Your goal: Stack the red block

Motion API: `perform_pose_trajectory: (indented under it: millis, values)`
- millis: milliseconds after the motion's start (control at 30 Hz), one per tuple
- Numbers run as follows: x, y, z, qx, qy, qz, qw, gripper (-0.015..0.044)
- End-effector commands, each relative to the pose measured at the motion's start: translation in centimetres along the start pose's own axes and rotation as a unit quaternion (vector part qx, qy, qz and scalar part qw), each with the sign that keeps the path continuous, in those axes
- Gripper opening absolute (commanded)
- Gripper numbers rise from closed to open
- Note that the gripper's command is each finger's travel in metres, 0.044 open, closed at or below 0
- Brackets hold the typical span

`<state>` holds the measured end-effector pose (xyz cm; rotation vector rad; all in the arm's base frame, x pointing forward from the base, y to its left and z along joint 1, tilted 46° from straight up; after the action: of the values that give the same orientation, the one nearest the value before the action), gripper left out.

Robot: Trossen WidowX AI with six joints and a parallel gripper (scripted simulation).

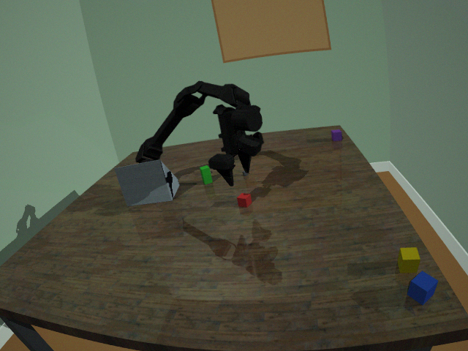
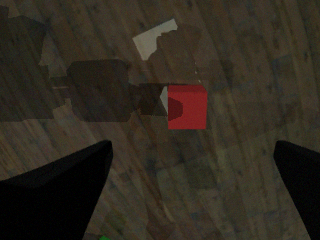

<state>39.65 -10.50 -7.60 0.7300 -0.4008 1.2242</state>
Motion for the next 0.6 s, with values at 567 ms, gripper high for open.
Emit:
perform_pose_trajectory:
  millis: [567]
  values:
    - [0.1,-0.2,-5.1,-0.002,-0.004,0.002,1.000,0.0440]
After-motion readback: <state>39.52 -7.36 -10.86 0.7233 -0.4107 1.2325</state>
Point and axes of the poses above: the point midway between the two fingers, 35 mm back from their tips, its own z axis back along the fingers, its own x axis across the jaws, y = z × x, the point moved 1 cm from there along z, back along the fingers, and after that the axes turned 3 degrees about z, right-handed, at the moved point
